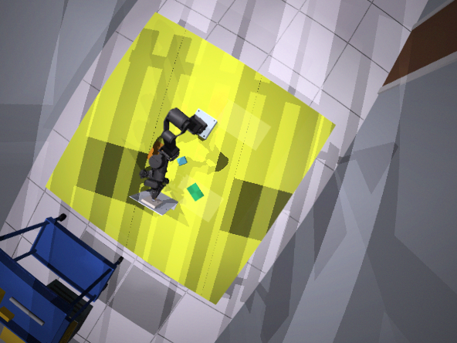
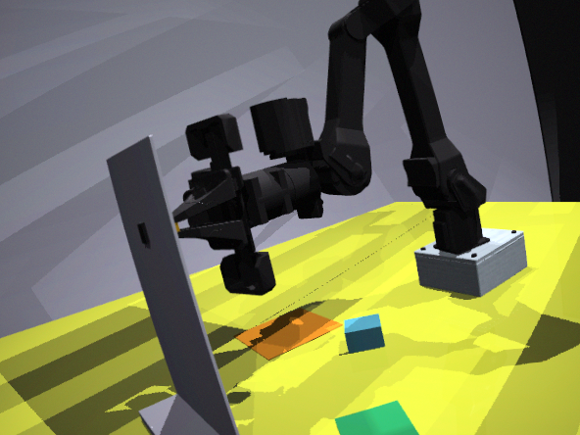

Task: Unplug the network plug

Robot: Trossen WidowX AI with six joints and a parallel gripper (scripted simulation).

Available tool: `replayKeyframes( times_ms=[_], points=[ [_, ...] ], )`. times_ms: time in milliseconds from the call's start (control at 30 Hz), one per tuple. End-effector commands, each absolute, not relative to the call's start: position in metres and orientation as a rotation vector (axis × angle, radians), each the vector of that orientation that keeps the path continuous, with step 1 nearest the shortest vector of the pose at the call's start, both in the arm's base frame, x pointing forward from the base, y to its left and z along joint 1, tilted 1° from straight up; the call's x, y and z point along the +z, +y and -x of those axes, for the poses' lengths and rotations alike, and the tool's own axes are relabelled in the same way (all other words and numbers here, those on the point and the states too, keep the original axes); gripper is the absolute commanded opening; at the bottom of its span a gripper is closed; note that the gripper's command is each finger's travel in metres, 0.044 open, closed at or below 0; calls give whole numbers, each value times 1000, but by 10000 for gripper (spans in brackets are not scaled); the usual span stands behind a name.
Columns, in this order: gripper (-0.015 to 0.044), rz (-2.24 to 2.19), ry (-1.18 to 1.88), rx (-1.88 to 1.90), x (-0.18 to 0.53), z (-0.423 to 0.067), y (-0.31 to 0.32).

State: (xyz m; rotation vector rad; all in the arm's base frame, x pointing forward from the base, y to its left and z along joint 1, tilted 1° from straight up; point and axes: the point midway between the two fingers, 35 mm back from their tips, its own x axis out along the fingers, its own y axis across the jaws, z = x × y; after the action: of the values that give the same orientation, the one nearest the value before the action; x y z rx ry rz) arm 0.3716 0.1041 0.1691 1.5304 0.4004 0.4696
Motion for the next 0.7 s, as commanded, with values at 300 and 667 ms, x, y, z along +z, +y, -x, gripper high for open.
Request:
replayKeyframes(
  times_ms=[300, 667],
  points=[
    [0, -1533, 399, 466, 169, -371, 103],
    [0, -1533, 399, 466, 168, -364, 102]
  ],
)
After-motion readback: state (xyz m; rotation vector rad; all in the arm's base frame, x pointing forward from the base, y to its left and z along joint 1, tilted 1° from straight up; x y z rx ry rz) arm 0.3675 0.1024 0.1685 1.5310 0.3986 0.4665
